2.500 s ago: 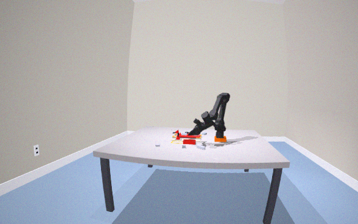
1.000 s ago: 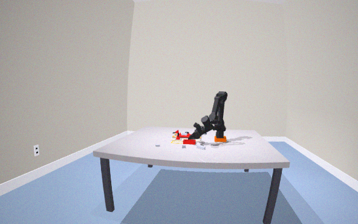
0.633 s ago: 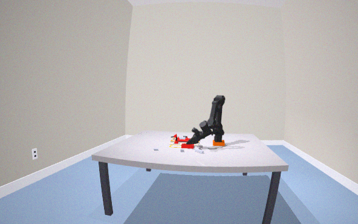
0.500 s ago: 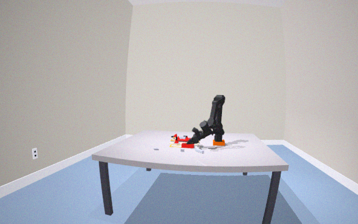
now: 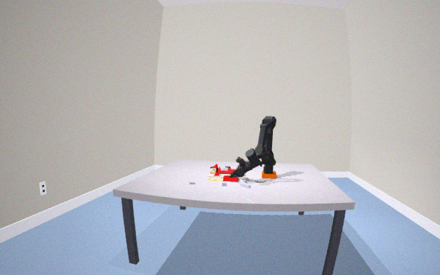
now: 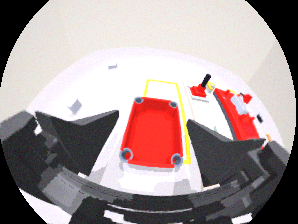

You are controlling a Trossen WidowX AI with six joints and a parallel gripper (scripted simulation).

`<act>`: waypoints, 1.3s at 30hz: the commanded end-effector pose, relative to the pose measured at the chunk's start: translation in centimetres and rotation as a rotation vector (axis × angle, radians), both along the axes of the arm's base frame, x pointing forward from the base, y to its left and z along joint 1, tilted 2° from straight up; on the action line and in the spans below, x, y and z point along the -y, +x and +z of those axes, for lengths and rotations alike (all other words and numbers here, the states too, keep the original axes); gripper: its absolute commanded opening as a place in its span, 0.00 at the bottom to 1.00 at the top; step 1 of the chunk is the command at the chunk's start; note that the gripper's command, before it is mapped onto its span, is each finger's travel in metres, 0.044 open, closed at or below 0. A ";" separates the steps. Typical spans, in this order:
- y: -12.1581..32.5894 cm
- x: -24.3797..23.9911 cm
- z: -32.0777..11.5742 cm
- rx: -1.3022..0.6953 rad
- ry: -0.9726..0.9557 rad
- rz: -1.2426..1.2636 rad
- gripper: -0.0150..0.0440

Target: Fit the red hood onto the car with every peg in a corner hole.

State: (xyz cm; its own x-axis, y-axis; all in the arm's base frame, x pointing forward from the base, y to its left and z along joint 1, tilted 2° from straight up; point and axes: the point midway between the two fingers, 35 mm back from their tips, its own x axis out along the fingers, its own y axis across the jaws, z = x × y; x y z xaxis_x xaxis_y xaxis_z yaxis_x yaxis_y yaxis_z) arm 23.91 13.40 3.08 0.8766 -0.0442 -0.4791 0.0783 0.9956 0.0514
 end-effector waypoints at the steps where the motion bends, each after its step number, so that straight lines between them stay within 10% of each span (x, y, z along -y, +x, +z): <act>1: -0.1 0.2 -0.4 -0.003 -0.005 -0.004 1.00; 31: -0.1 0.2 -1.8 -0.003 -0.005 -0.004 1.00; 39: 0.0 0.0 -1.5 -0.001 -0.001 0.000 0.84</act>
